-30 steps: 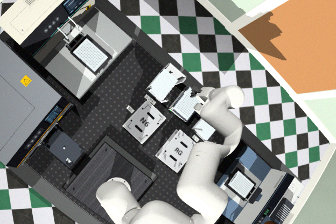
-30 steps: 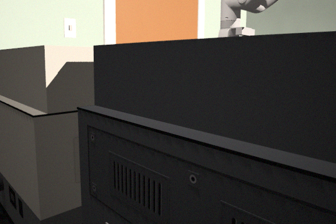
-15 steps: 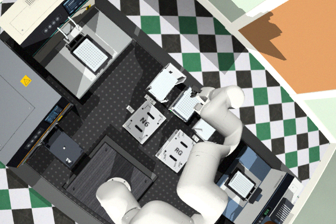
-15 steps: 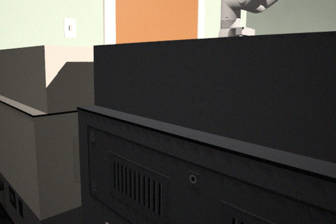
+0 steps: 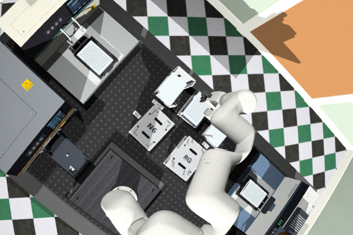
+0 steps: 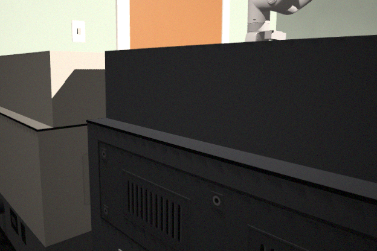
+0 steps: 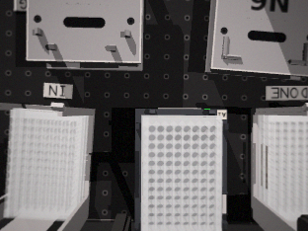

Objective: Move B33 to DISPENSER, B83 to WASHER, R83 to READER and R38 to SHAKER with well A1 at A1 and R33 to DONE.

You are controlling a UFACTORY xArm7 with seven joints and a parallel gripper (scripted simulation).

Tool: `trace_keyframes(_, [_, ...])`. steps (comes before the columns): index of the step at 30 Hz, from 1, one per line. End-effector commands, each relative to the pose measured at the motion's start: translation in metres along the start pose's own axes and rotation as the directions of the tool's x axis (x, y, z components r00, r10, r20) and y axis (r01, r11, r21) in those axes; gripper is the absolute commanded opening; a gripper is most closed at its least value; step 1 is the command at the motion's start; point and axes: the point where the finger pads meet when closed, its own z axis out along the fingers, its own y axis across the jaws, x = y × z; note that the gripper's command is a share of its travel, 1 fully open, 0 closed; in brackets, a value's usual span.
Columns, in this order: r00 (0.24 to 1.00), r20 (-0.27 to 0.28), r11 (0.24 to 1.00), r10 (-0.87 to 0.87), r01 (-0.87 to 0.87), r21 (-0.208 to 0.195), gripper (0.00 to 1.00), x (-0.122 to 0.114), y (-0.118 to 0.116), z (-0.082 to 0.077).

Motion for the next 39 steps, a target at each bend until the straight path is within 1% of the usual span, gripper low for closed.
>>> trace_keyframes(1, [1.000,0.005,1.000,0.000,0.000,0.000,1.00,-0.001,0.000,-0.002])
trace_keyframes(3, [1.000,0.005,1.000,0.000,0.000,0.000,1.00,-0.001,0.000,-0.002])
trace_keyframes(12, [1.000,0.005,1.000,0.000,0.000,0.000,1.00,-0.001,0.000,0.010])
trace_keyframes(14, [1.000,0.005,1.000,0.000,0.000,0.000,1.00,-0.001,0.000,0.010])
trace_keyframes(29, [1.000,0.005,1.000,0.000,0.000,0.000,1.00,-0.002,0.000,0.030])
trace_keyframes(31, [1.000,0.005,1.000,0.000,0.000,0.000,1.00,-0.002,0.000,0.030])
trace_keyframes(39, [1.000,0.005,1.000,0.000,0.000,0.000,1.00,-0.002,0.000,0.040])
